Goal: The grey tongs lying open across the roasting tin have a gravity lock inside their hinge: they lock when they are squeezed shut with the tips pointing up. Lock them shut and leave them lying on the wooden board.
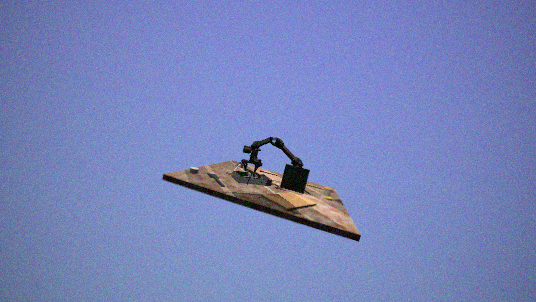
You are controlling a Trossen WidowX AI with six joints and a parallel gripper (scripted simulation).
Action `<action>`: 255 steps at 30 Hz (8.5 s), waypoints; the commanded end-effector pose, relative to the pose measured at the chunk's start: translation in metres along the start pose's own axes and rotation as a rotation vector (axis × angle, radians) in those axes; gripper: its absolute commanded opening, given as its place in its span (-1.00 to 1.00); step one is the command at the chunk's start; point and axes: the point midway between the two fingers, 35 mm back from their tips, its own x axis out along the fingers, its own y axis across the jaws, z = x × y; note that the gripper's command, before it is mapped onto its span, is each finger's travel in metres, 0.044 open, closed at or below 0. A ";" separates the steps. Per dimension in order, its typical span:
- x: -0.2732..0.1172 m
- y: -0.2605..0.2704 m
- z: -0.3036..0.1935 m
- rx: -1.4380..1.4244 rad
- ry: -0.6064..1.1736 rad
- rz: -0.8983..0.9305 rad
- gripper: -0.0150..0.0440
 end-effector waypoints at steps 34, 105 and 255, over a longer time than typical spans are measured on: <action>0.041 0.004 0.000 0.000 0.002 0.007 0.62; -0.089 0.002 0.002 -0.010 0.001 0.012 -1.00; -0.064 0.155 0.487 0.953 -0.734 -0.461 -1.00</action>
